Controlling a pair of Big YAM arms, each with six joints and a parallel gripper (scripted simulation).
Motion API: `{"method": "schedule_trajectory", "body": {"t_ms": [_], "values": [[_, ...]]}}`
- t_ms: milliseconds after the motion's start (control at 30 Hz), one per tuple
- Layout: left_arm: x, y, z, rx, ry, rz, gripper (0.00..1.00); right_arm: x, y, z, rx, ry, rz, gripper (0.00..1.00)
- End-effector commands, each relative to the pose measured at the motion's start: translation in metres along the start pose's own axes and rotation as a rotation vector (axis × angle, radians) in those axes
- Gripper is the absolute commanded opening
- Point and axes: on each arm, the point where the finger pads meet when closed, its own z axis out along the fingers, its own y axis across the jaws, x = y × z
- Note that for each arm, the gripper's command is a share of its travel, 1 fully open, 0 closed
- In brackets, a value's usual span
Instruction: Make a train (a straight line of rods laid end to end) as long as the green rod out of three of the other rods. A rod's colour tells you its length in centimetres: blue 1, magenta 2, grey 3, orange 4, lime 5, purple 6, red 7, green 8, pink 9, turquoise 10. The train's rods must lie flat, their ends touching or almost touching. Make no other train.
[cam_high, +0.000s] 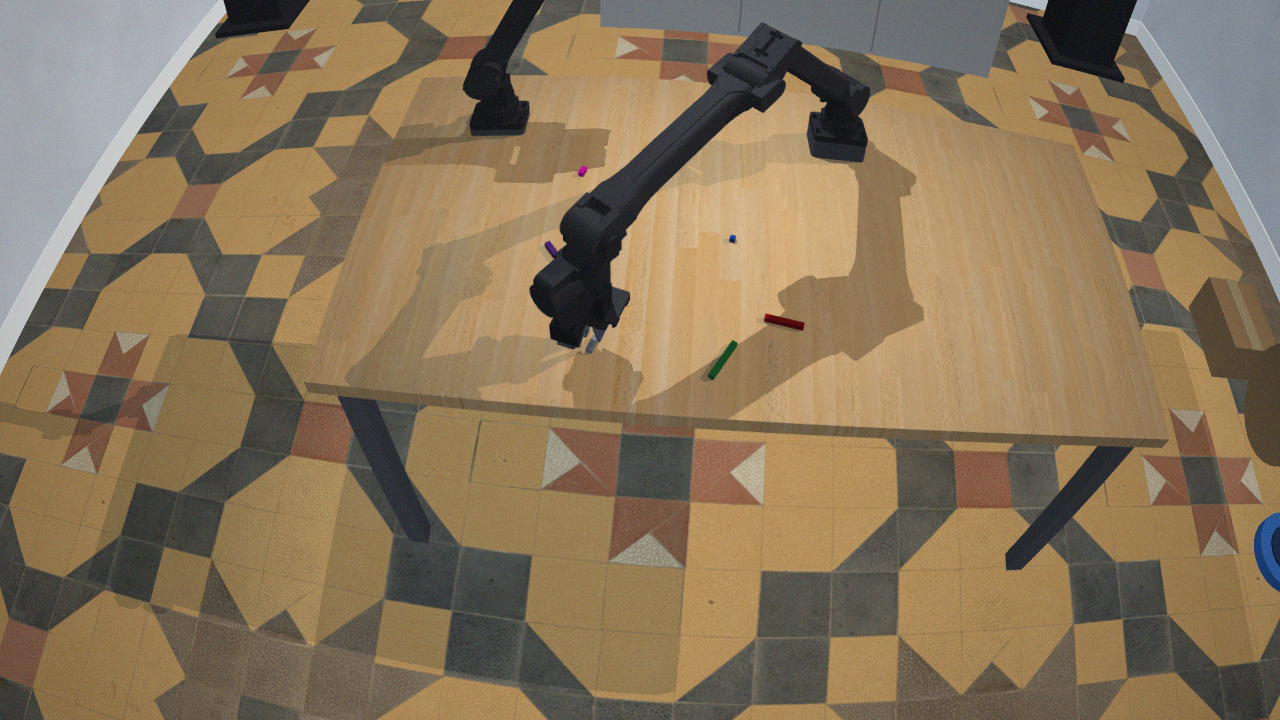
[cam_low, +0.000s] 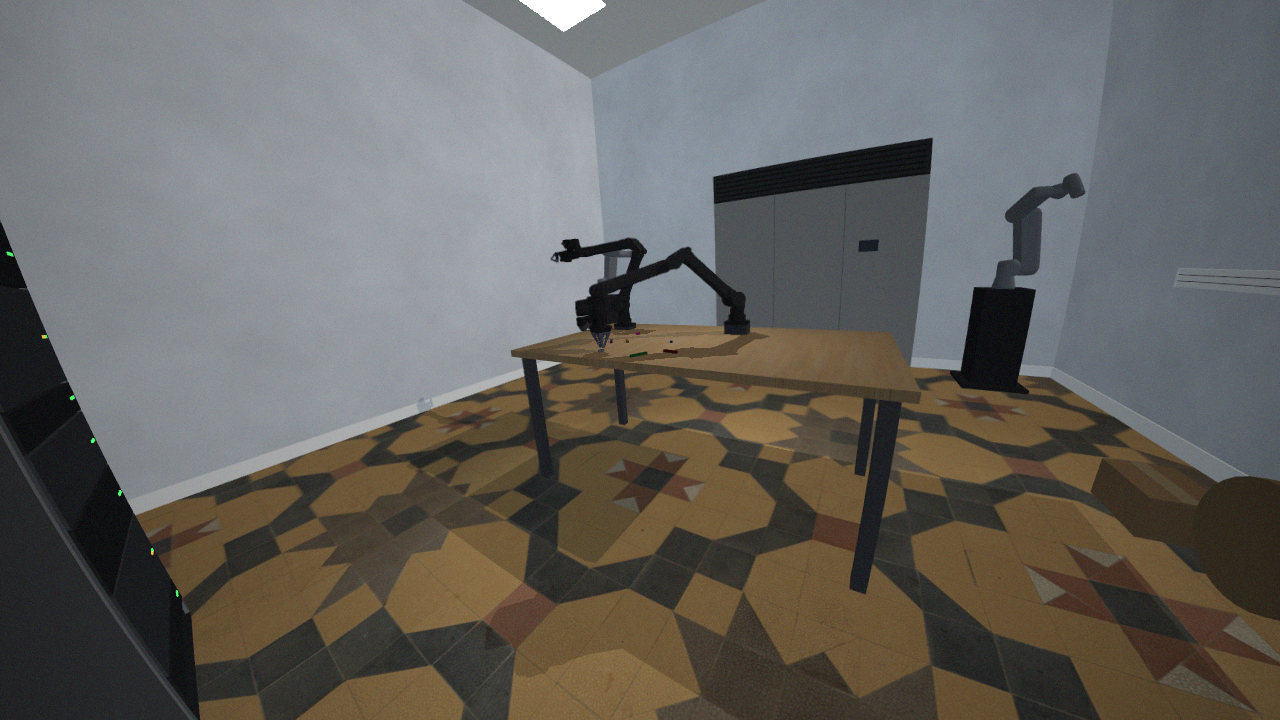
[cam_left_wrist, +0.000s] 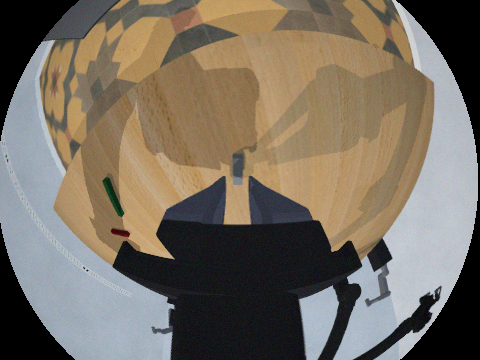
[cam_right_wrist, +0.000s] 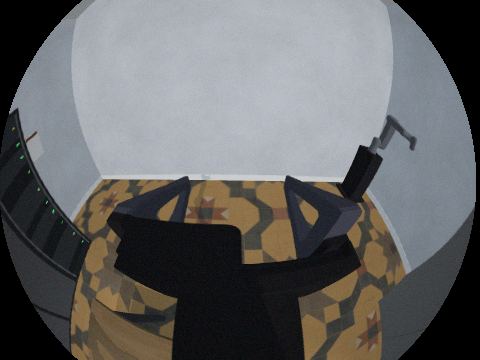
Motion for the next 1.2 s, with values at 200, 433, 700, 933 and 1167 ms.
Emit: {"method": "schedule_trajectory", "body": {"t_ms": [200,433,700,933,1167], "values": [[-0.012,-0.015,-0.010,0.012,-0.031,0.002,0.23,-0.039,-0.006,0.005,0.012,-0.070,0.010,1.00],[-0.012,-0.015,-0.010,0.012,-0.031,0.002,0.23,-0.039,-0.006,0.005,0.012,-0.070,0.010,1.00],[-0.012,-0.015,-0.010,0.013,-0.033,0.002,0.23,-0.039,-0.006,0.005,0.012,-0.070,0.010,1.00],[-0.017,-0.017,-0.007,0.020,-0.051,0.002,0.23,-0.039,-0.006,0.005,0.012,-0.070,0.010,1.00],[-0.002,-0.011,0.017,0.003,-0.008,0.002,0.23,-0.039,-0.006,0.005,0.012,-0.070,0.010,1.00]]}}
